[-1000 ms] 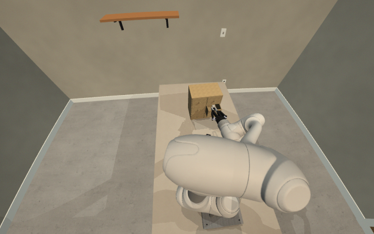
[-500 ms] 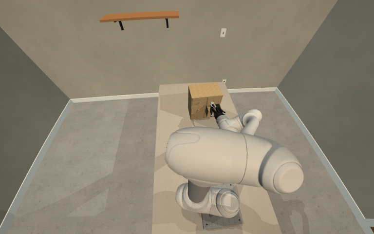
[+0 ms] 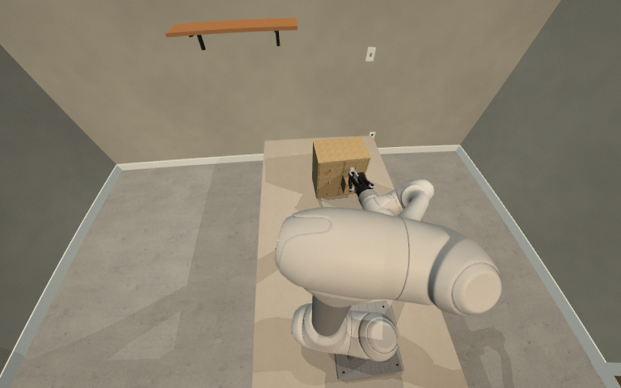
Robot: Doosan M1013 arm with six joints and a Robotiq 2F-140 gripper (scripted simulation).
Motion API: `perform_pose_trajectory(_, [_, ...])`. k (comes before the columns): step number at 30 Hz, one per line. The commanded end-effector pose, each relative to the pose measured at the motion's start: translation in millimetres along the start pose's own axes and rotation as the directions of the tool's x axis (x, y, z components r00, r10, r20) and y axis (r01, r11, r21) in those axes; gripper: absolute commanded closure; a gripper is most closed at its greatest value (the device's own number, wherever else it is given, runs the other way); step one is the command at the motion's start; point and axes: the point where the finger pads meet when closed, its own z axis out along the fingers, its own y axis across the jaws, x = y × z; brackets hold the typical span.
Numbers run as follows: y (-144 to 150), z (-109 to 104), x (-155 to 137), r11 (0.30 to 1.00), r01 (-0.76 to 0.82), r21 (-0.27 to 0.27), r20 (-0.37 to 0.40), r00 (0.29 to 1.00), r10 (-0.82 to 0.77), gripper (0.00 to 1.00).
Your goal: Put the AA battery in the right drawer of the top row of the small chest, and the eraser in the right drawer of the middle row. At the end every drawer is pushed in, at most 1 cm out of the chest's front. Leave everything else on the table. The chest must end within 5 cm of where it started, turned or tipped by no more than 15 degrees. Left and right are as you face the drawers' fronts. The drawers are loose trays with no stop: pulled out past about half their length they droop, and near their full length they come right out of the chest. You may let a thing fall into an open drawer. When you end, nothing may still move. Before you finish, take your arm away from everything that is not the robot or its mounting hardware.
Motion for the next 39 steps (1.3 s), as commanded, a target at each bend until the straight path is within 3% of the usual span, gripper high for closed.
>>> perform_pose_trajectory(1, [0.0, 0.1, 0.1, 1.0, 0.0, 0.0, 0.0, 1.0, 0.0, 0.89])
perform_pose_trajectory(20, [0.0, 0.1, 0.1, 1.0, 0.0, 0.0, 0.0, 1.0, 0.0, 0.89])
perform_pose_trajectory(30, [0.0, 0.1, 0.1, 1.0, 0.0, 0.0, 0.0, 1.0, 0.0, 0.77])
perform_pose_trajectory(31, [0.0, 0.1, 0.1, 1.0, 0.0, 0.0, 0.0, 1.0, 0.0, 0.0])
perform_pose_trajectory(39, [0.0, 0.1, 0.1, 1.0, 0.0, 0.0, 0.0, 1.0, 0.0, 0.0])
